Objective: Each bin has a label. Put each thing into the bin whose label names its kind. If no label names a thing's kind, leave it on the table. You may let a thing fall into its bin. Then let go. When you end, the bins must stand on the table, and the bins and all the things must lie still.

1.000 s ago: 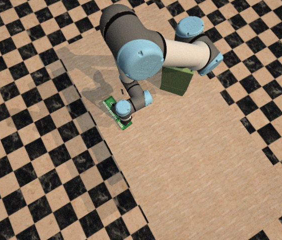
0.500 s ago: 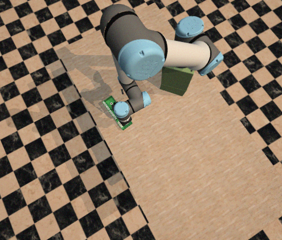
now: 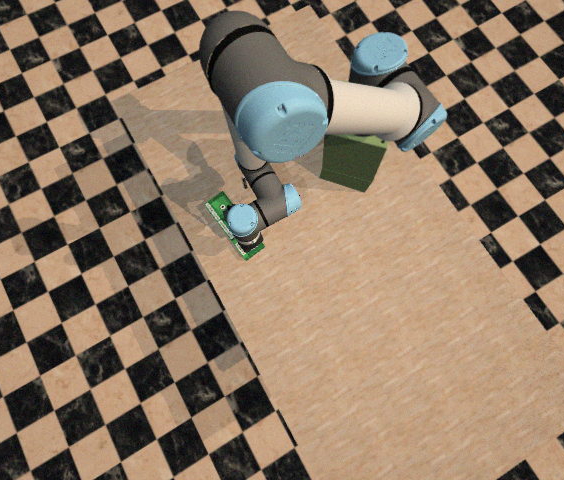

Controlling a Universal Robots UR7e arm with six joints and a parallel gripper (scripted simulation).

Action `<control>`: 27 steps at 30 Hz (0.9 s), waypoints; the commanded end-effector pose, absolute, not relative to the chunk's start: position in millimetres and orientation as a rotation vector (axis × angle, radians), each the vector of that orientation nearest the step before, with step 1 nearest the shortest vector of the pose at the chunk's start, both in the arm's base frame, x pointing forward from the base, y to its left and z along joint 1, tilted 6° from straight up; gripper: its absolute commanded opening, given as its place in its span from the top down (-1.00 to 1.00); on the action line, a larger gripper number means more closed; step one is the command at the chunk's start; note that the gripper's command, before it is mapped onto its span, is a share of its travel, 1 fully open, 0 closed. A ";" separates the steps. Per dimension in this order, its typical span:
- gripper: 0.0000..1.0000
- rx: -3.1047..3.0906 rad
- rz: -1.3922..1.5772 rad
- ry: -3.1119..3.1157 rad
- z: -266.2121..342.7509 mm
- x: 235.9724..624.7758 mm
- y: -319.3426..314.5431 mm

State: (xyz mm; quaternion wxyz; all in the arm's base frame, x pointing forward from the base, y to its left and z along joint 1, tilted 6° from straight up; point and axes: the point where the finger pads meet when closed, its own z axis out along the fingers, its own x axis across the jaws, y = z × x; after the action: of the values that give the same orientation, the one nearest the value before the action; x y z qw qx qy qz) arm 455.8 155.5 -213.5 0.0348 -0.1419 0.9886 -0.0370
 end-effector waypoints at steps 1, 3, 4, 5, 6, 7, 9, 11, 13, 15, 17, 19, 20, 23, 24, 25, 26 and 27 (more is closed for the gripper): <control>0.02 -0.437 -0.115 3.038 -222.7 456.9 155.0; 0.02 -0.436 -0.115 3.038 -224.7 457.1 154.7; 0.02 -0.436 -0.115 3.039 -226.7 457.3 154.5; 0.02 -0.436 -0.115 3.039 -228.7 457.5 154.3; 0.02 -0.436 -0.115 3.039 -230.7 457.7 154.0; 0.02 -0.435 -0.115 3.039 -232.7 457.9 153.8; 0.02 -0.435 -0.115 3.039 -236.6 458.2 153.5; 0.02 -0.435 -0.115 3.039 -240.6 458.5 153.3; 0.02 -0.436 -0.115 3.039 -244.6 458.7 153.1; 0.02 -0.436 -0.115 3.039 -248.6 459.0 153.0; 0.02 -0.436 -0.115 3.039 -252.6 459.3 152.7; 0.02 -0.436 -0.115 3.039 -252.6 459.3 152.7; 0.02 -0.436 -0.115 3.039 -254.6 459.4 152.7; 0.02 -0.436 -0.115 3.039 -254.9 459.8 152.8; 0.02 -0.436 -0.115 3.039 -254.9 460.0 152.8; 0.02 -0.436 -0.115 3.039 -254.9 460.1 152.8; 0.02 -0.436 -0.115 3.038 -254.5 460.3 152.8; 0.02 -0.436 -0.115 3.038 -254.2 460.2 152.7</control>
State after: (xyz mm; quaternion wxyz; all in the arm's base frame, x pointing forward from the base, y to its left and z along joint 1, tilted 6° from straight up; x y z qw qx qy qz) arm 457.1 153.1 -255.3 0.0322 -0.1424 0.9886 -0.0372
